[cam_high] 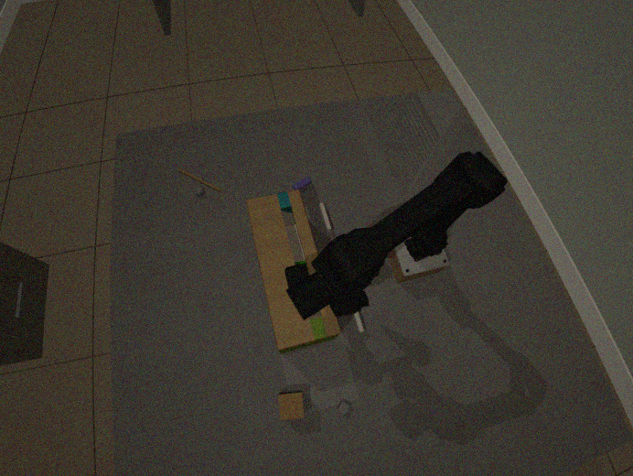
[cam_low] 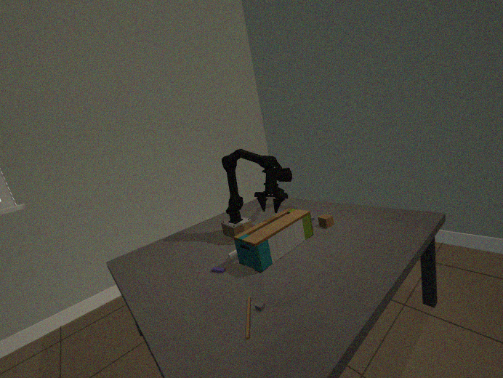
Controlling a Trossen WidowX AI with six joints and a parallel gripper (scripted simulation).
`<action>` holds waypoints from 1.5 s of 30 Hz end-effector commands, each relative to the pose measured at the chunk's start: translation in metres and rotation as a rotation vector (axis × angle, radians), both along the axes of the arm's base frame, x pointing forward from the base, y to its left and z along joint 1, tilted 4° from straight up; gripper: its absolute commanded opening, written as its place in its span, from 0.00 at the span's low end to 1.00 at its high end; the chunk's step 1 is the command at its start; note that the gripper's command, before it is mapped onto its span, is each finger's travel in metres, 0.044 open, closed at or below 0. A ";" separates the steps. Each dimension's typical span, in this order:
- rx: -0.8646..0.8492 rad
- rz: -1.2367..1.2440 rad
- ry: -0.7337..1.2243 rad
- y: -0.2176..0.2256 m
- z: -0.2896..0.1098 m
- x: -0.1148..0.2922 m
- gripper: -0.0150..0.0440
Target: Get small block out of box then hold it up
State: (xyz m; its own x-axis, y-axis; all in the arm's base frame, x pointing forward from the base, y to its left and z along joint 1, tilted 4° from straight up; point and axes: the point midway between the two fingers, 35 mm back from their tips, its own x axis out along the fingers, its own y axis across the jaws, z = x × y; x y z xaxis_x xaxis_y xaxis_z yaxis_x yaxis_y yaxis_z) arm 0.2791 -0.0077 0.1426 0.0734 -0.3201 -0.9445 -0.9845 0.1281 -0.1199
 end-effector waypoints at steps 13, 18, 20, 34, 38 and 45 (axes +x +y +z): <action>0.001 -0.017 0.022 -0.001 -0.015 -0.003 0.93; 0.001 -0.017 0.022 -0.001 -0.023 -0.001 0.93; 0.001 -0.017 0.022 -0.001 -0.026 -0.001 0.93; 0.001 -0.017 0.022 0.000 -0.049 0.002 0.93; 0.001 -0.017 0.022 0.000 -0.056 0.003 0.93; 0.001 -0.017 0.022 0.000 -0.067 0.003 0.93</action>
State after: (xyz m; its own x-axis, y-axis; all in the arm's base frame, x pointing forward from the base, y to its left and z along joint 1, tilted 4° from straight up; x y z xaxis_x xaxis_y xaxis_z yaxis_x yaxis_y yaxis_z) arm 0.2839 -0.0082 0.0820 0.0545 -0.3221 -0.9451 -0.9843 0.1419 -0.1051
